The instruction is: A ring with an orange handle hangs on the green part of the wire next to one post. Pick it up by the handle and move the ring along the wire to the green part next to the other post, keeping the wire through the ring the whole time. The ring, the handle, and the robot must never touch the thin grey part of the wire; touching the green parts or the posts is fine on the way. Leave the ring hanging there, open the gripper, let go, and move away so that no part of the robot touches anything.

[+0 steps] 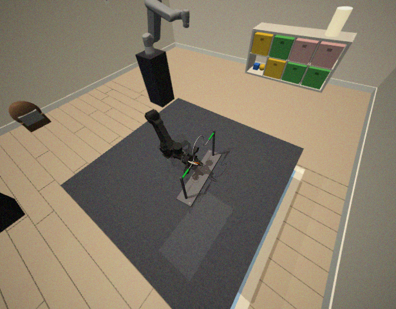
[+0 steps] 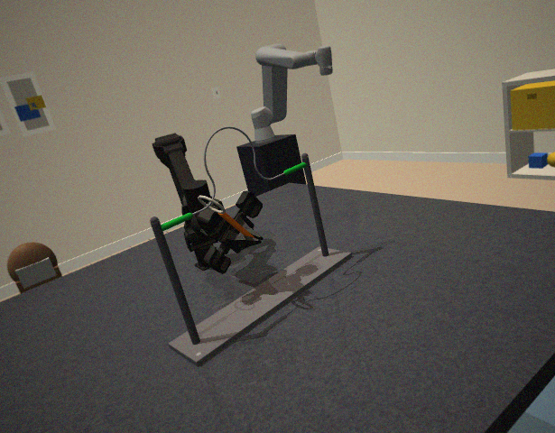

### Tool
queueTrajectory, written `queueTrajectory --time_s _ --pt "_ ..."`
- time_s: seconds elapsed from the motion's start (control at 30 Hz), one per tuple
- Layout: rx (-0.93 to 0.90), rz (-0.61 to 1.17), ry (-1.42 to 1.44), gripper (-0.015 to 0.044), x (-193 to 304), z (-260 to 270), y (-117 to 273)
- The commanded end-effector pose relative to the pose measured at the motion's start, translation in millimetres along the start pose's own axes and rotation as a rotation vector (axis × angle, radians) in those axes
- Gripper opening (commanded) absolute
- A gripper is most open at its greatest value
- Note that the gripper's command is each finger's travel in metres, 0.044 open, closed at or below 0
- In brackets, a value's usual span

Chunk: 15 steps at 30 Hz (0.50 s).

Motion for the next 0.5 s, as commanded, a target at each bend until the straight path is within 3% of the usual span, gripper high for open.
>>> queueTrajectory --time_s 0.0,0.47 --pt "-0.016 0.028 -0.046 -0.015 -4.9 10.4 4.4" --pt "-0.078 0.231 -0.312 -0.015 -25.7 48.0 30.3"
Point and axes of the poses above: the point midway between the two fingers, 35 mm back from their tips, its own y axis back along the fingers, its own z axis across the jaws, x = y × z, the point moved 7 cm from there along y, back along the fingers, and after that the axes turned 2 degrees about -y, right-handed, at the moved point
